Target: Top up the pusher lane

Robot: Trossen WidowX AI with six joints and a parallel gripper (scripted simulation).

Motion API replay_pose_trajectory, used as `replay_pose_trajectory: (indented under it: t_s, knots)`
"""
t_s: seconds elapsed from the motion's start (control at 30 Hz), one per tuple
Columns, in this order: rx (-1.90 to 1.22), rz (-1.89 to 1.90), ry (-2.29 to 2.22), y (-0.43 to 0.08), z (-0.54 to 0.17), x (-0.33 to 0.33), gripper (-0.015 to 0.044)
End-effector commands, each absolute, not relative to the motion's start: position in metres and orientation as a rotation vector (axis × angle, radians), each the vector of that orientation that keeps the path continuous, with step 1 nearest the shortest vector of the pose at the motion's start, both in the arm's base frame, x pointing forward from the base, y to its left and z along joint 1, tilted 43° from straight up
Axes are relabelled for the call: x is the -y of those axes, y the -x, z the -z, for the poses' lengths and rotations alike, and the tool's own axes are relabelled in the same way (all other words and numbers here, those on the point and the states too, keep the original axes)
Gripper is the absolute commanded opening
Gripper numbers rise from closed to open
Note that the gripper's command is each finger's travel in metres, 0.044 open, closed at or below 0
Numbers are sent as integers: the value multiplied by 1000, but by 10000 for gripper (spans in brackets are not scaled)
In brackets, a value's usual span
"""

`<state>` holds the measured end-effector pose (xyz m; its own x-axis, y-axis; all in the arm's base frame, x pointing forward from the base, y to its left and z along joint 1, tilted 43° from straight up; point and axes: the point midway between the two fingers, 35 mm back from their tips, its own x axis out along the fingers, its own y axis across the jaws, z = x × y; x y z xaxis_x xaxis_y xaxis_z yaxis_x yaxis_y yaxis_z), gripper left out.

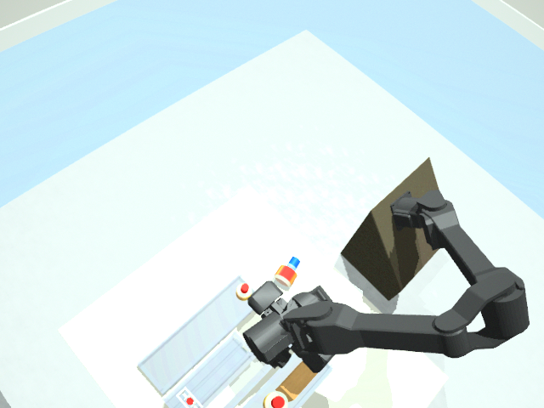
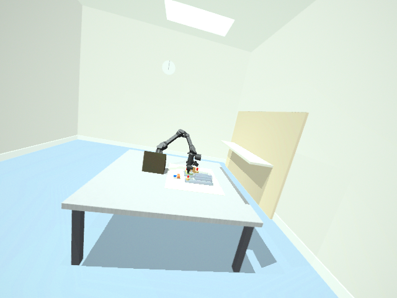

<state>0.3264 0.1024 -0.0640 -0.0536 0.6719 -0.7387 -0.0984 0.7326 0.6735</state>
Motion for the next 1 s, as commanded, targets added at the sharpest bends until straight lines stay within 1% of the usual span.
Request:
replay_pose_trajectory:
  t_s: [0.0, 0.97]
  knots:
    - [-1482, -674, -484, -332, 63, -104, 0]
    - [-1482, -674, -485, -329, 70, -112, 0]
